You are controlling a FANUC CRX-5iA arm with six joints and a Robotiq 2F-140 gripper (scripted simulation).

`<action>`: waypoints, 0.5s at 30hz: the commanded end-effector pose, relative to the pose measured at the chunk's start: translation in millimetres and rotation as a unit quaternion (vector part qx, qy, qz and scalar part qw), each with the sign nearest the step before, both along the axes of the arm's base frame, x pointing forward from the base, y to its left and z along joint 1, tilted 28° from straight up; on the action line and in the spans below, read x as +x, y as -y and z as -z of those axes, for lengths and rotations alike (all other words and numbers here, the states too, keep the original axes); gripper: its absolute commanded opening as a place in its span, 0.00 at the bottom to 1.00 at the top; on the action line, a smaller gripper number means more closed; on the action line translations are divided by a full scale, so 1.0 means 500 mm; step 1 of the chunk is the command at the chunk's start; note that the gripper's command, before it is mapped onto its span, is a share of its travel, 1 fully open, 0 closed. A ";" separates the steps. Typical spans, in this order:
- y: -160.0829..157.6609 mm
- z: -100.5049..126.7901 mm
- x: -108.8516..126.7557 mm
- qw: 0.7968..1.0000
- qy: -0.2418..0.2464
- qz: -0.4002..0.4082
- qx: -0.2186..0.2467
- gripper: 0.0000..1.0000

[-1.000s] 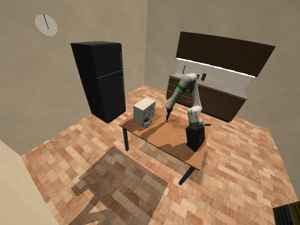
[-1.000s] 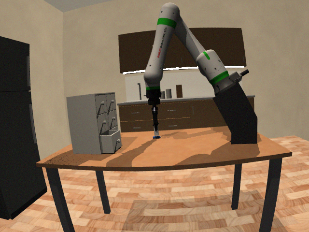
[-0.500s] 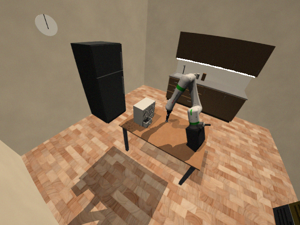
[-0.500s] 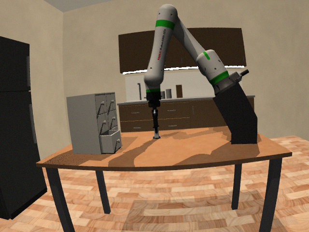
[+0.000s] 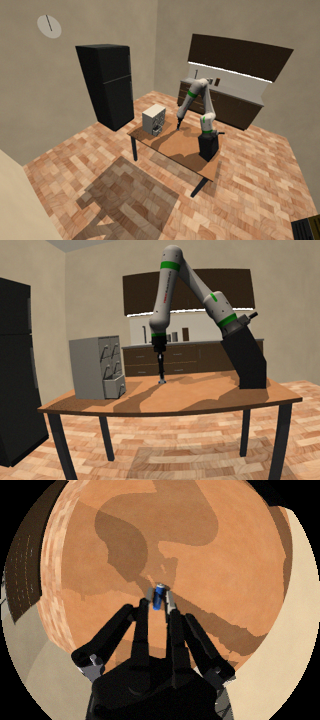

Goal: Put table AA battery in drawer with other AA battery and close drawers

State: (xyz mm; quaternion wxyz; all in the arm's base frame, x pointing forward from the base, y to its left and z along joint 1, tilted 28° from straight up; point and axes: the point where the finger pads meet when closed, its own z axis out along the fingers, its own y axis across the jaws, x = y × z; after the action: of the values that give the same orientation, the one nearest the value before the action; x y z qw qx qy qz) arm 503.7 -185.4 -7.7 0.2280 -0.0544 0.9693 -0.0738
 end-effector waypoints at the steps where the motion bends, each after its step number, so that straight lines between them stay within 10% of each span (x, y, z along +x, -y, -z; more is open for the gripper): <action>1: 0.000 0.000 0.000 1.000 0.000 0.000 0.000 0.17; 15: 0.000 0.000 0.000 1.000 0.000 0.000 0.000 0.06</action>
State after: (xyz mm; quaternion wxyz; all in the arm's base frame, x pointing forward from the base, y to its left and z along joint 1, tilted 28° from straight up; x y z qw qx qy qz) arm 503.7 -185.4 -7.6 0.2280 -0.0544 0.9693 -0.0738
